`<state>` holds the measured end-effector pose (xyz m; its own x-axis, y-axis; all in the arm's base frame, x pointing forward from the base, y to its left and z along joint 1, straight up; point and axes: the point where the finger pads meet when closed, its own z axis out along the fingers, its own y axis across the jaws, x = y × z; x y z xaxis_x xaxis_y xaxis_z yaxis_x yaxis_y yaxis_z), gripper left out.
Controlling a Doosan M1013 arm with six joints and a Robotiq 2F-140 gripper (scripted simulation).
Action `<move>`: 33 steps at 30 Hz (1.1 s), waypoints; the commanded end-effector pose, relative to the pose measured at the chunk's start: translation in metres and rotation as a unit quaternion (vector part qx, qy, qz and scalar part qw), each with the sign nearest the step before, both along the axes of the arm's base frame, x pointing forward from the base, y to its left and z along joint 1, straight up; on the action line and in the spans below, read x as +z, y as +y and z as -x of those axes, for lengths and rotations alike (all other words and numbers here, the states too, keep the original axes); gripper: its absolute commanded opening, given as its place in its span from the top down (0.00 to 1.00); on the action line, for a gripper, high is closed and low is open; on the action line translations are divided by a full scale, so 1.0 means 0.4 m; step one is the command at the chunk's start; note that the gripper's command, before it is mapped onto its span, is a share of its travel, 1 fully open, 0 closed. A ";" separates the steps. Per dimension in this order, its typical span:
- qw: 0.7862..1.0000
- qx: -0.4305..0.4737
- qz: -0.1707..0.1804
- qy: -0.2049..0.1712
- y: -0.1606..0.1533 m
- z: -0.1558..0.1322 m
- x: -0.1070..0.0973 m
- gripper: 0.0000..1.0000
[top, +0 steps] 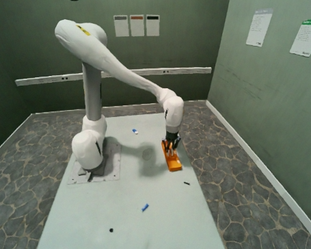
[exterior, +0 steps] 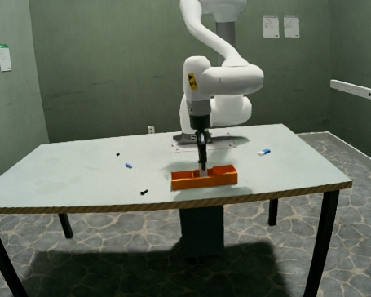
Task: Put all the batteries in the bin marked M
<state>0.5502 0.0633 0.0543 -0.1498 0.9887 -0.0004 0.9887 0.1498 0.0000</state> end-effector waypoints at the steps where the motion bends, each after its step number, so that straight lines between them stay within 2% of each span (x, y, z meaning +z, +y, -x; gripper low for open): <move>1: 1.000 0.000 0.000 -0.001 0.000 -0.001 0.012 0.77; 16: 1.000 0.000 0.000 -0.001 0.000 -0.001 0.055 0.77; 21: 1.000 0.000 0.000 -0.001 0.000 -0.001 0.114 0.77; 29: 1.000 0.000 0.000 -0.001 0.001 -0.001 0.114 0.77; 33: 0.996 -0.095 0.000 -0.001 -0.074 0.036 0.116 0.74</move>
